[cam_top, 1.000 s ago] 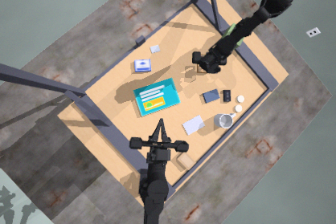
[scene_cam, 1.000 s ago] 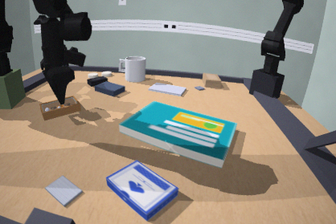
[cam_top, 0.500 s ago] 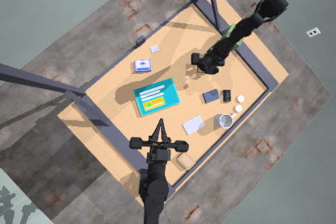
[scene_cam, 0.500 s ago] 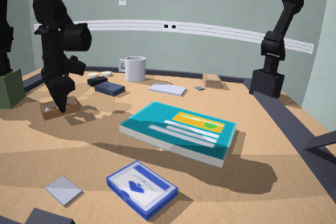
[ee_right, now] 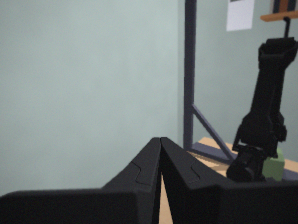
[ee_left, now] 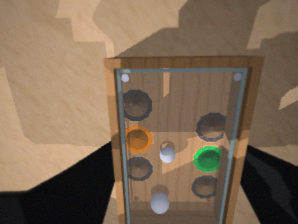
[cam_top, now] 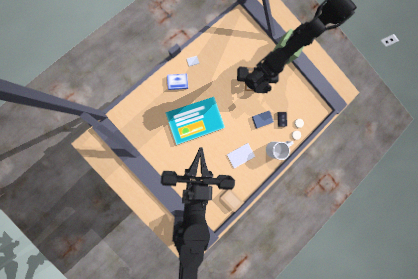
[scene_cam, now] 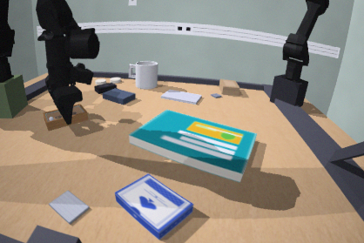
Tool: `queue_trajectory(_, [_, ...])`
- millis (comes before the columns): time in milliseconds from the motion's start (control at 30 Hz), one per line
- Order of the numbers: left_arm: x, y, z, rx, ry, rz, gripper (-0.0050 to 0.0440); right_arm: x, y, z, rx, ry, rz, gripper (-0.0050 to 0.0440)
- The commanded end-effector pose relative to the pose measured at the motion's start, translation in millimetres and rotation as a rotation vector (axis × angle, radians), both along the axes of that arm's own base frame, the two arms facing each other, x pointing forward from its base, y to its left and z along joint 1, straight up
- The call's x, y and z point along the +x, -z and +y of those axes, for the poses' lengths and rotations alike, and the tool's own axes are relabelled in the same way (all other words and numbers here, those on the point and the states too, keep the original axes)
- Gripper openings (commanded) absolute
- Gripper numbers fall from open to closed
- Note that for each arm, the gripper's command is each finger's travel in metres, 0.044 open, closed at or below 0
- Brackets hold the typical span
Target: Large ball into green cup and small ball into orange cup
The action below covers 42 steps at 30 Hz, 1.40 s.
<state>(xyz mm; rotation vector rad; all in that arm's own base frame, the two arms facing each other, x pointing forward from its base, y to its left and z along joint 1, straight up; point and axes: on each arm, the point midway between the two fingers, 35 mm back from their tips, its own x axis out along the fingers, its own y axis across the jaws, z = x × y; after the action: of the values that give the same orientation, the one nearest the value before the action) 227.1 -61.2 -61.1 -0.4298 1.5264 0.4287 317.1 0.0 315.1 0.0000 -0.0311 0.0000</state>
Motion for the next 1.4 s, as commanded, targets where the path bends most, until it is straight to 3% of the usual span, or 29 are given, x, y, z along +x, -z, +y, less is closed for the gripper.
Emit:
queue_trajectory(0, [7, -4, -1, -0.003, -0.005, -0.026, 0.0000, -1, -8, 0, 0.000, 0.000, -0.019, -0.0050])
queue_trajectory(400, [5, -3, 0, -0.001, -0.005, -0.017, -0.0002, -1, -8, 0, 0.000, 0.000, -0.019, -0.0050])
queue_trajectory(700, [9, -19, -1, -0.004, -0.005, -0.035, -0.0005, -1, -8, 0, 0.000, 0.000, -0.019, -0.0050])
queue_trajectory(900, [9, -29, -1, -0.003, -0.004, -0.037, -0.0050, -1, -8, 0, 0.000, 0.000, -0.019, -0.0050])
queue_trajectory(1367, [8, -50, -2, -0.005, -0.002, -0.038, -0.0050, -1, -8, 0, 0.000, 0.000, -0.019, -0.0050])
